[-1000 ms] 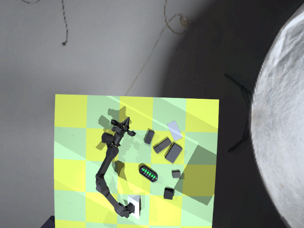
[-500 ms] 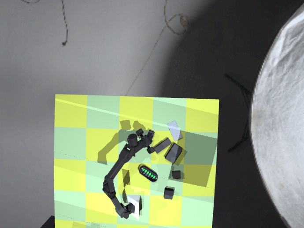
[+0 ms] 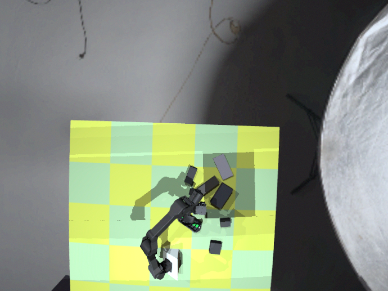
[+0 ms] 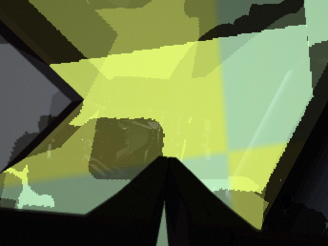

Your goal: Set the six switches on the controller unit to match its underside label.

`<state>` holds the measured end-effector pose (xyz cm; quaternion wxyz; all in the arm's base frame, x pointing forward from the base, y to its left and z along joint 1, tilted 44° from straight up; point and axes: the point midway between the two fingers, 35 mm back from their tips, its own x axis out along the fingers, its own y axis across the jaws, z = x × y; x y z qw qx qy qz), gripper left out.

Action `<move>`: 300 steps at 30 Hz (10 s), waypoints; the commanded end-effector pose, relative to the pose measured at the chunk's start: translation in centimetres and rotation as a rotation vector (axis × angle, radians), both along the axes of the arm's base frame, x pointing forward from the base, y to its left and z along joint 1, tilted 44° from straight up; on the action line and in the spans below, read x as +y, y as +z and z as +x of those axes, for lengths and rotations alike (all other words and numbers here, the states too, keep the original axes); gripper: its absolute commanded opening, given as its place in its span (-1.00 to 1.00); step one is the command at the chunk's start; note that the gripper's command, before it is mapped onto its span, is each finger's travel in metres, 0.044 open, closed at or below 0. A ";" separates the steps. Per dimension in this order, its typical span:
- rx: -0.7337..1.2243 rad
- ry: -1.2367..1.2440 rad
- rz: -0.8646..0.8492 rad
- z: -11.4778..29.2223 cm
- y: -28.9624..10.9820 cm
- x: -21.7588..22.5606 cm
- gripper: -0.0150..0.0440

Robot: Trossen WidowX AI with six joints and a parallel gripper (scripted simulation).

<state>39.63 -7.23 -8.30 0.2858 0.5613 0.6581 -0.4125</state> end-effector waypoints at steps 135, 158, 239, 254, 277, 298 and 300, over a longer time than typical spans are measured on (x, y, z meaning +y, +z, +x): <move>0.229 -0.342 0.242 -7.9 2.6 -2.3 -0.49; -0.242 -0.397 0.118 -21.3 1.2 -3.5 -0.49; -0.022 -0.266 0.343 -15.8 -2.5 -3.5 1.00; -0.022 -0.266 0.343 -15.8 -2.6 -3.4 0.62; -0.021 -0.264 0.338 -15.7 -1.8 -3.7 0.65; -0.019 -0.256 0.301 -15.4 -0.2 -4.1 0.65; -0.018 -0.256 0.297 -15.3 0.0 -4.2 0.65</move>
